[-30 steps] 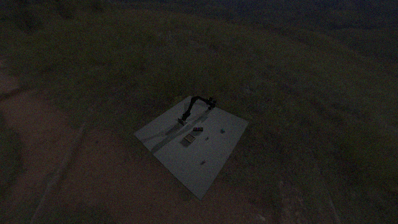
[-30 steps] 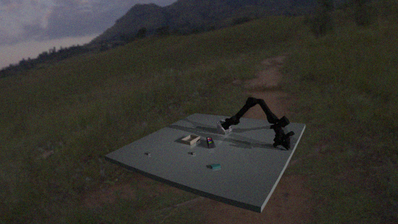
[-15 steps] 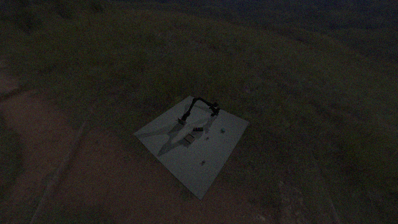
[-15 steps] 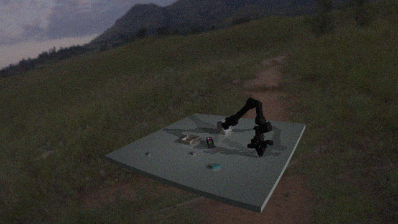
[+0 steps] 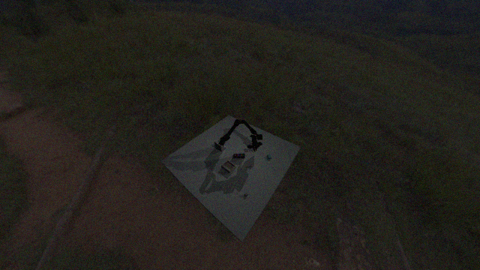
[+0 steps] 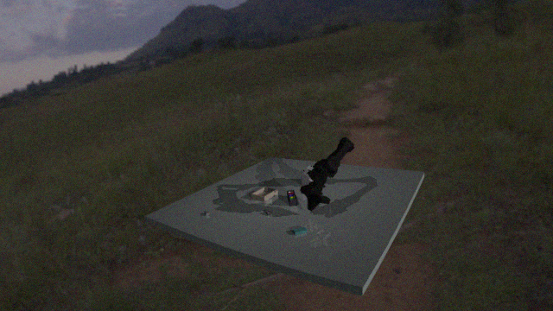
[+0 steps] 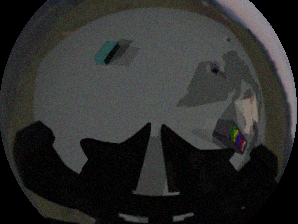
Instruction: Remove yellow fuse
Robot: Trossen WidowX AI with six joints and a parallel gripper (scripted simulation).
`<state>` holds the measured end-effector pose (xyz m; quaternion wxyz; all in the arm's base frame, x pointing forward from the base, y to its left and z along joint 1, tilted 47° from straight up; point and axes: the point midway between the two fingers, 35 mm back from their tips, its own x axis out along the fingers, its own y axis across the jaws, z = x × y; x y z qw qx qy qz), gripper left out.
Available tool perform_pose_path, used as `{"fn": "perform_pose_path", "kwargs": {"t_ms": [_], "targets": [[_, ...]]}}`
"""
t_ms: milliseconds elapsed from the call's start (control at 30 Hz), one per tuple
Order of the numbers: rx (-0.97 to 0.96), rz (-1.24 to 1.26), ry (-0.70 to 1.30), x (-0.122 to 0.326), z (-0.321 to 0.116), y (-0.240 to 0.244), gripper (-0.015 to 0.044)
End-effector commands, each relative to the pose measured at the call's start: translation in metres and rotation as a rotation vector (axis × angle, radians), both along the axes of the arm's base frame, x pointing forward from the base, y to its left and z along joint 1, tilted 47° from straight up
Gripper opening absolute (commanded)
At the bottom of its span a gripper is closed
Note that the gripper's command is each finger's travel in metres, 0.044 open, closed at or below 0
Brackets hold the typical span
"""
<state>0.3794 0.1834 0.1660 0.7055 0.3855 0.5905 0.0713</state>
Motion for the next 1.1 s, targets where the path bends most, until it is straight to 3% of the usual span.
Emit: {"fn": "perform_pose_path", "kwargs": {"t_ms": [0, 200, 400, 1067], "targets": [[-0.011, -0.013, 0.141, -0.005, -0.035, -0.048, 0.0074], [0.084, -0.054, 0.389, -0.036, -0.078, -0.126, 0.0074], [0.226, -0.084, 0.536, -0.064, -0.094, -0.162, 0.0074], [0.23, -0.085, 0.539, -0.065, -0.104, -0.153, 0.0074]]}}
